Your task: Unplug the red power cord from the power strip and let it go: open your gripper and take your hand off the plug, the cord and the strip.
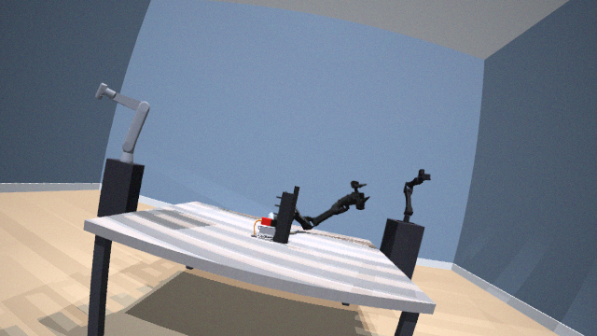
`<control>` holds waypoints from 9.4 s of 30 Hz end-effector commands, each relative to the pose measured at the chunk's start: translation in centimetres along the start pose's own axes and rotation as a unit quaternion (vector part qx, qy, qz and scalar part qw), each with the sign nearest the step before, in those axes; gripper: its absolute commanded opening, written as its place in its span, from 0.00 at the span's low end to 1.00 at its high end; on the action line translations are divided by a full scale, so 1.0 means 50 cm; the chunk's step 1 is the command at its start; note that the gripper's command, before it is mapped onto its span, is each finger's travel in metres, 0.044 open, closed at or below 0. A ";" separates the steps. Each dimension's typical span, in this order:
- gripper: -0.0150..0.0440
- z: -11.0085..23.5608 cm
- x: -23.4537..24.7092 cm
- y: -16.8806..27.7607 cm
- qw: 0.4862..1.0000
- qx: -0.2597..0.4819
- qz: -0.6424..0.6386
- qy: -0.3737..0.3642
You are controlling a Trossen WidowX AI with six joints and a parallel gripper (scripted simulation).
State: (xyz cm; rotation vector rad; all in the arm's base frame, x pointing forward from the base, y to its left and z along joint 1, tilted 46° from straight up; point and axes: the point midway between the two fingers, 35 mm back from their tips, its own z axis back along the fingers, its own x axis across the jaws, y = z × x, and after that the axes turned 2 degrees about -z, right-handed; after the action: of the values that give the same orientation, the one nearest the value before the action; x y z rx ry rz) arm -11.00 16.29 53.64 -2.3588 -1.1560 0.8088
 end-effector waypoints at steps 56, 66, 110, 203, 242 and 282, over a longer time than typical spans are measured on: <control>0.53 0.119 0.097 1.385 0.122 0.828 -0.503 0.215; 0.53 0.288 0.170 1.403 -0.109 0.821 -0.486 0.279; 0.53 0.257 0.201 1.337 -0.111 0.821 -0.486 0.279; 0.53 0.281 0.174 1.400 -0.109 0.821 -0.486 0.279; 0.53 0.274 0.212 1.353 -0.111 0.821 -0.486 0.279; 0.34 0.293 0.185 1.413 -0.108 0.821 -0.486 0.279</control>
State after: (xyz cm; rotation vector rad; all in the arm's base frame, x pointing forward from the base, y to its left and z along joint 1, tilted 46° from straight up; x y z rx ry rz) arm 24.98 -15.75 -0.47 0.7731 -0.1441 -0.0511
